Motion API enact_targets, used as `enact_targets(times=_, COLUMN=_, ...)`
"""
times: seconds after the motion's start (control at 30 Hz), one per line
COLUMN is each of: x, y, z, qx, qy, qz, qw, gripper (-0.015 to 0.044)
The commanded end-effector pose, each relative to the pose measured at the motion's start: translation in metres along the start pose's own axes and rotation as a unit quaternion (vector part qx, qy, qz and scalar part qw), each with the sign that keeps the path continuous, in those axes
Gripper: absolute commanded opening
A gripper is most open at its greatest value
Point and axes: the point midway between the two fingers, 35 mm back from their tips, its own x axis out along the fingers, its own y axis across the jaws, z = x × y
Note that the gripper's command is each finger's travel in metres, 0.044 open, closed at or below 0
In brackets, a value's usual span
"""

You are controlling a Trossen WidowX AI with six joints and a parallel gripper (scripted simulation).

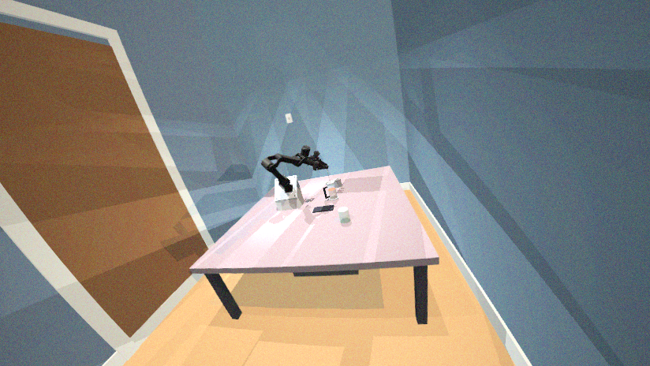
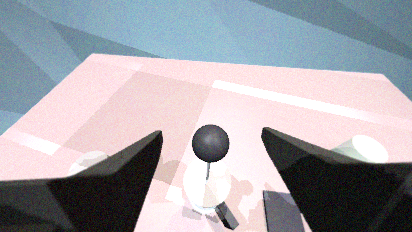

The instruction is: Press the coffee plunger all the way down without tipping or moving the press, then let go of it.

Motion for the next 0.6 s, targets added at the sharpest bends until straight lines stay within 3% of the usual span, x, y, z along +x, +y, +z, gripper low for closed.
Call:
enact_targets(times=0.0, x=0.0018, y=0.0019, z=-0.0018, qx=-0.006, qy=0.001, qz=0.003, qw=1.000, gripper=0.0309)
enact_targets(times=0.23, x=0.0018, y=0.0019, z=-0.0018, qx=-0.006, qy=0.001, qz=0.003, qw=1.000, gripper=0.0125)
enact_targets(times=0.57, x=0.0020, y=0.0020, z=-0.0020, qx=-0.006, qy=0.001, qz=0.003, qw=1.000, gripper=0.0118)
